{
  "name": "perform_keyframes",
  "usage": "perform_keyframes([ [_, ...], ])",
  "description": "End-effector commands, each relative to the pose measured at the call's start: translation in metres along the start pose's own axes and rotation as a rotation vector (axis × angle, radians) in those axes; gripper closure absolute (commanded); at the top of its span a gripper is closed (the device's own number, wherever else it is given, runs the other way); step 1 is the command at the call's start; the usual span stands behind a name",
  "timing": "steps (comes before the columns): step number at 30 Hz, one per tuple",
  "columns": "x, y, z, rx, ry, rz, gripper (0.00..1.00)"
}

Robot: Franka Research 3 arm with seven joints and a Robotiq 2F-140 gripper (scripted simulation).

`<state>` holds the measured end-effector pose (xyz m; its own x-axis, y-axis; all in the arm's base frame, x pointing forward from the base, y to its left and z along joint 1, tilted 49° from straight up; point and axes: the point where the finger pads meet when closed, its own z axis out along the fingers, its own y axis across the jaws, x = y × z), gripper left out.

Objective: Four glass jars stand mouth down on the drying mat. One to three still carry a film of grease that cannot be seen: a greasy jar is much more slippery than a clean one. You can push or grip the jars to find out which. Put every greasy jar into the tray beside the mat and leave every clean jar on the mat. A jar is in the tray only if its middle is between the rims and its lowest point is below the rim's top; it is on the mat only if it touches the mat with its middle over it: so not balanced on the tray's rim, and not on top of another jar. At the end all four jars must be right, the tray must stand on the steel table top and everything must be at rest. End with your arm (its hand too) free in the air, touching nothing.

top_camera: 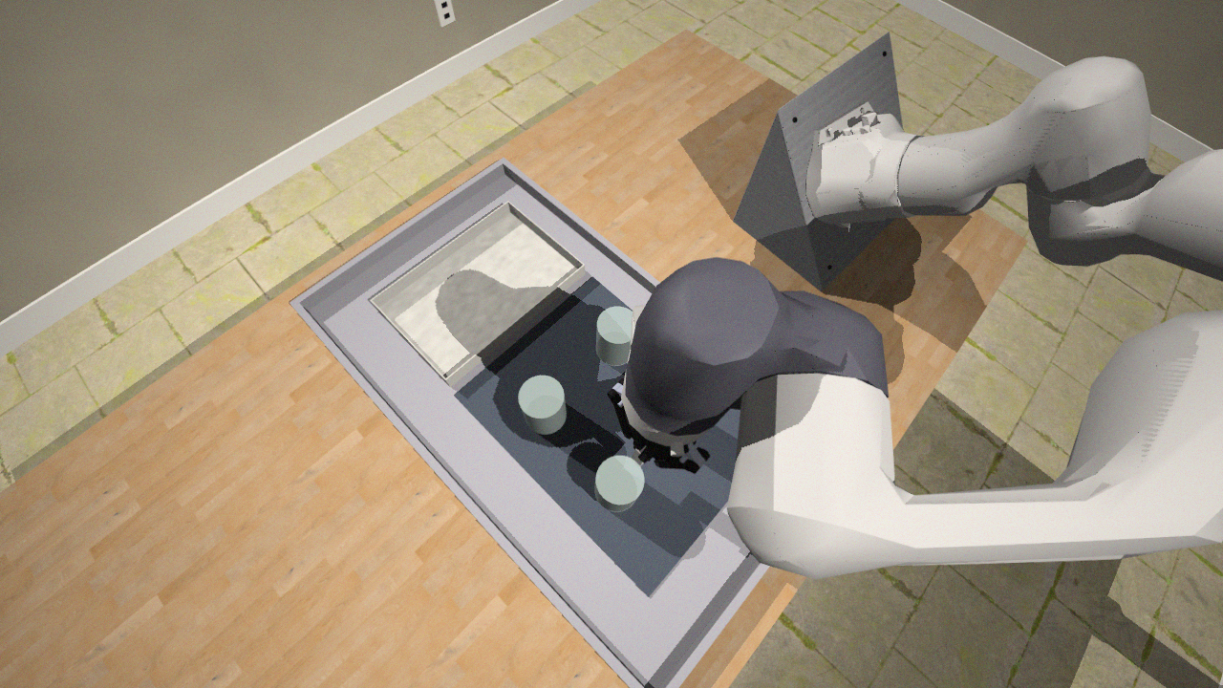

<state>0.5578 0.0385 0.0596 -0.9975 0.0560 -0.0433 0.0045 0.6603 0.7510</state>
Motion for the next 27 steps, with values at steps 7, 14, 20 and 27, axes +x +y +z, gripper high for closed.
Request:
perform_keyframes([
  [7,-0.002,0.0009,-0.0003,-0.003,0.0,0.004,1.0],
  [14,-0.0027,0.0009,-0.0009,-0.003,0.0,0.004,1.0],
  [20,-0.0035,0.0009,-0.0015,-0.003,0.0,0.004,1.0],
  [27,-0.0044,0.0009,-0.0023,-0.003,0.0,0.004,1.0],
])
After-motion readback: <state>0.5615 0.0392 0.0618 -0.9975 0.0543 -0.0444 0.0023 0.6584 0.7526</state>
